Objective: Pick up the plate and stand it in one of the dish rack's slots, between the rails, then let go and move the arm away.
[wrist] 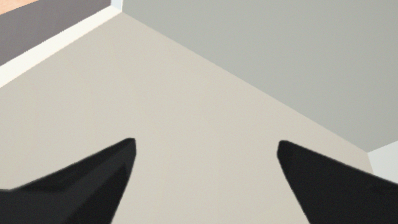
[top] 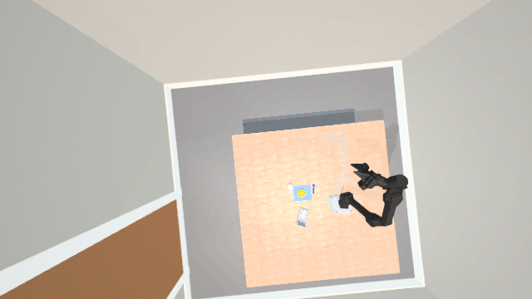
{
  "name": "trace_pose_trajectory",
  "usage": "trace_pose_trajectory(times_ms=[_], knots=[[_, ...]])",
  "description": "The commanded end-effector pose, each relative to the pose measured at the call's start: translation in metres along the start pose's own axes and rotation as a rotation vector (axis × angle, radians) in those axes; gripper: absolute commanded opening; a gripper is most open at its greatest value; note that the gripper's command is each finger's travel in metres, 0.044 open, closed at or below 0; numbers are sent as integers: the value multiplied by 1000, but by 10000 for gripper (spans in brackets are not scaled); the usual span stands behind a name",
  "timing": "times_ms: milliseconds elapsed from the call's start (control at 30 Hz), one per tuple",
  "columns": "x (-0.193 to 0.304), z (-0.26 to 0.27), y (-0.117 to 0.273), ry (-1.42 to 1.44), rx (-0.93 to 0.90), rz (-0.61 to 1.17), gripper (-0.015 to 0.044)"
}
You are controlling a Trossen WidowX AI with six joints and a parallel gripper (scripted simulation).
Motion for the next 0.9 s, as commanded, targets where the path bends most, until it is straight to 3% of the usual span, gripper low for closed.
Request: trace_pose_trajectory(times_ms=[0,867], knots=[[0,1,0,-1,-1,-1,400],[21,87,-58,-559,-161,-90,400]])
Point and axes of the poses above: the point midway between the two fingers, 35 mm back from their tips, its own y axis back along the fingers, its own z axis across the jaws, x = y × z, the point moved 10 cm from there along y, back along the fingers, and after that the axes turned 5 degrees about -y, right-handed, at the moved point
